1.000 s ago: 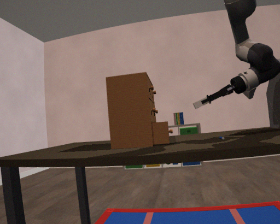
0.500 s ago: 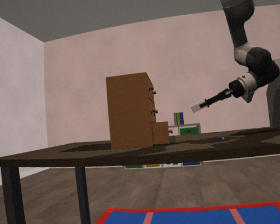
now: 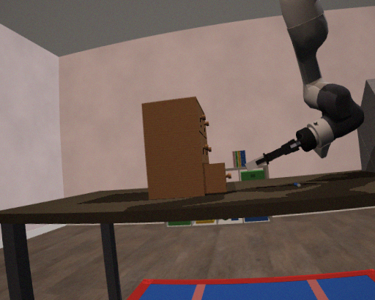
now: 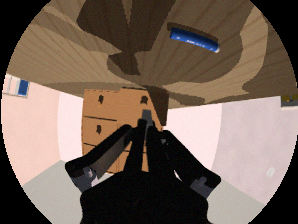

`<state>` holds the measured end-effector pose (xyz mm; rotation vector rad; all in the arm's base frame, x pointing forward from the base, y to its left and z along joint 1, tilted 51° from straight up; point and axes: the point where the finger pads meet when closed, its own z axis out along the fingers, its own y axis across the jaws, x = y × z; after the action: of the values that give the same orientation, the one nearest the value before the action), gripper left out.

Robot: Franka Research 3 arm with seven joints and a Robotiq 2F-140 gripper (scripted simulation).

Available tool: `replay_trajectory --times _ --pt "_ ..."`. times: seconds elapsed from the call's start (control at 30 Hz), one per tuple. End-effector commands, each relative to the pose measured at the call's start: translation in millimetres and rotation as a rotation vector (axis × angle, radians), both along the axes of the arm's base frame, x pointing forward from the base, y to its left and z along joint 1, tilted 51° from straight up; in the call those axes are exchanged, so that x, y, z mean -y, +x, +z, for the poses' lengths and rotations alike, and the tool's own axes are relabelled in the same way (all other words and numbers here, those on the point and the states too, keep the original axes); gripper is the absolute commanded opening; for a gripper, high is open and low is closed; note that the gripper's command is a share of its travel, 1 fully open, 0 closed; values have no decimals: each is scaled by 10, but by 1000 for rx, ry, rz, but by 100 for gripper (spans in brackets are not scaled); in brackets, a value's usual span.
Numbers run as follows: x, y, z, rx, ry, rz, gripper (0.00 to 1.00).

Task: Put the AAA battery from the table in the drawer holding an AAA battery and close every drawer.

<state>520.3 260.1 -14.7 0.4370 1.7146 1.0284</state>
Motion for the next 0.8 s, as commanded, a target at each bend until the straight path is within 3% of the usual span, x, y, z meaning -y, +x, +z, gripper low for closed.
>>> replay_trajectory --times 0.0,0.77 --pt "-61 46 -98 5 -56 -4 0" --pt "-151 106 -156 4 -56 -4 0"
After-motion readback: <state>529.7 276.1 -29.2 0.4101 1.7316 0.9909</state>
